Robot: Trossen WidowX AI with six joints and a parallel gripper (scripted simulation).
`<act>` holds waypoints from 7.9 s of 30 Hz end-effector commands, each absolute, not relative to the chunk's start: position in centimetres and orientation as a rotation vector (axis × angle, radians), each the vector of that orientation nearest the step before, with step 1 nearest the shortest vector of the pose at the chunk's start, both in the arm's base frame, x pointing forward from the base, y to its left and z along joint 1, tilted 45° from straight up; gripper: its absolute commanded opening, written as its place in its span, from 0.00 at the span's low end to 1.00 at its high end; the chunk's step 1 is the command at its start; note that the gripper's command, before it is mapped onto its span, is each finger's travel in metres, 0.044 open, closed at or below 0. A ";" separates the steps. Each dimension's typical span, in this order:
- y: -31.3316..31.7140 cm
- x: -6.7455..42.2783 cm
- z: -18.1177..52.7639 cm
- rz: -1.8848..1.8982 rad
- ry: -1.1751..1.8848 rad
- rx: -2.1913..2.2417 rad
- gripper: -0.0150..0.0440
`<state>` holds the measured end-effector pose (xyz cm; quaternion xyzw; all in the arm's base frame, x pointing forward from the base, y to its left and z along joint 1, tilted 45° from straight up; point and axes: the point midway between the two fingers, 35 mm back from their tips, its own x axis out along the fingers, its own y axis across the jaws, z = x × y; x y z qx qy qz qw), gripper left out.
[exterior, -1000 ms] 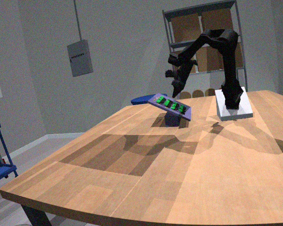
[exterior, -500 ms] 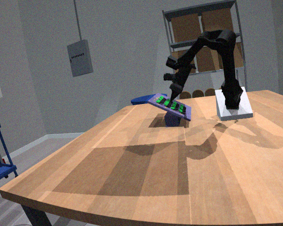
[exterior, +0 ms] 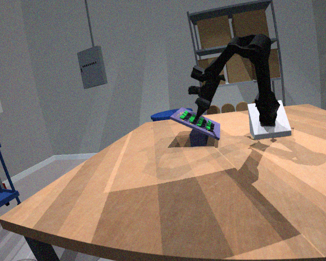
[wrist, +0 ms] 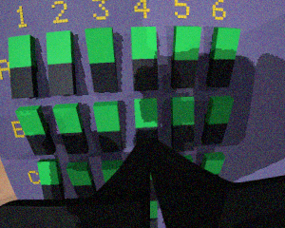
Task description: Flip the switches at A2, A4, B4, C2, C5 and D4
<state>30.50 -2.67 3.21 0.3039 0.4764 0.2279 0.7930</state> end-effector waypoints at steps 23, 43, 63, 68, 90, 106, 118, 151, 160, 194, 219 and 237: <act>-2.5 30.6 3.0 0.488 1.026 0.655 0.25; -2.3 30.7 2.8 0.488 1.026 0.655 0.25; -3.9 26.6 8.7 0.496 1.054 0.651 0.25; -2.7 26.0 9.2 0.497 1.056 0.652 0.25; 0.9 28.2 6.0 0.508 1.076 0.647 0.25; 1.1 28.4 5.7 0.508 1.076 0.648 0.25; 1.2 28.5 5.6 0.508 1.076 0.648 0.25; 1.5 28.6 5.4 0.508 1.076 0.648 0.25; -2.3 26.3 8.8 0.498 1.058 0.650 0.25; -4.3 28.6 1.3 0.506 1.076 0.644 0.25; -3.8 28.9 0.8 0.507 1.075 0.644 0.25; -3.6 29.0 0.7 0.507 1.075 0.644 0.25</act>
